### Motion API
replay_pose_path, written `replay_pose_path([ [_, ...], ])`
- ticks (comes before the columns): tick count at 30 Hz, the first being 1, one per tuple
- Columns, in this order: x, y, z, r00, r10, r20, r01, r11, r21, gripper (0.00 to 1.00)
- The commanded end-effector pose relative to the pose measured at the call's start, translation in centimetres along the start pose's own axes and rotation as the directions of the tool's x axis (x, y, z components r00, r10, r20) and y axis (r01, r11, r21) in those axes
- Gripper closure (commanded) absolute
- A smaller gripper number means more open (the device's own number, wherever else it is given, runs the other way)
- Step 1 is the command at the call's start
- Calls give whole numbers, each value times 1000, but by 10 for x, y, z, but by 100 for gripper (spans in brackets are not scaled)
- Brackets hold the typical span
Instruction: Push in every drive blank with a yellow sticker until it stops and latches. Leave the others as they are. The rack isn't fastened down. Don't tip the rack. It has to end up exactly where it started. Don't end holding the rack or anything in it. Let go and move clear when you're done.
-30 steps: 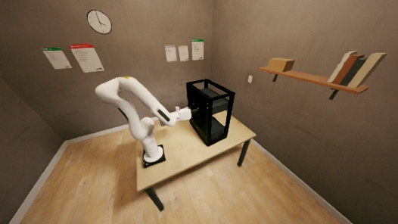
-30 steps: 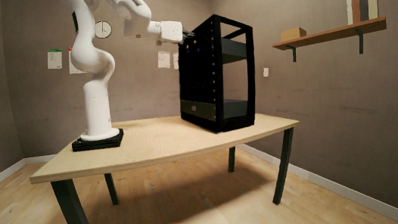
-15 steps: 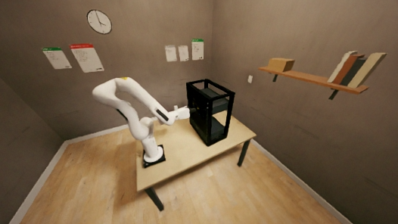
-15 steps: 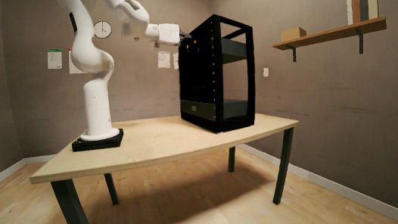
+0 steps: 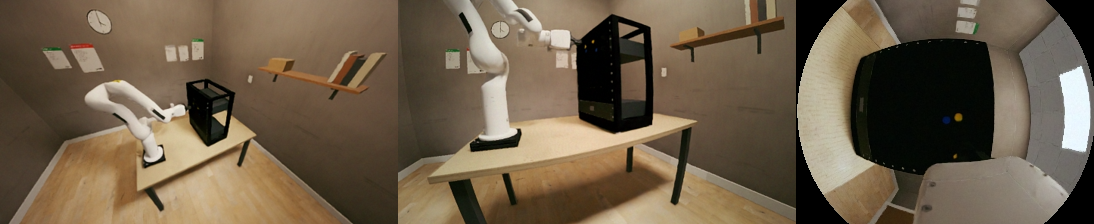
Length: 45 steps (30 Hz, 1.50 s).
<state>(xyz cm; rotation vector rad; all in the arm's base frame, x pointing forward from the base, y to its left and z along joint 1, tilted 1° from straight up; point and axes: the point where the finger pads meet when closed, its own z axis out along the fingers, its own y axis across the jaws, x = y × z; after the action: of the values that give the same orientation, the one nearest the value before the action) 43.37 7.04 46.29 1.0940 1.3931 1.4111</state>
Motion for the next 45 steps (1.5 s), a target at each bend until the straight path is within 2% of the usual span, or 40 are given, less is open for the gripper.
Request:
replay_pose_path([
  [1,23,0,-3,1000,-4,19,4,1000,-5,100],
  [10,36,-1,-6,1000,-4,19,4,1000,-5,100],
  [20,37,-1,-4,1000,-4,19,4,1000,-5,100],
  [31,36,0,45,1000,-4,19,4,1000,-5,100],
  [45,36,0,48,1000,-4,19,4,1000,-5,100],
])
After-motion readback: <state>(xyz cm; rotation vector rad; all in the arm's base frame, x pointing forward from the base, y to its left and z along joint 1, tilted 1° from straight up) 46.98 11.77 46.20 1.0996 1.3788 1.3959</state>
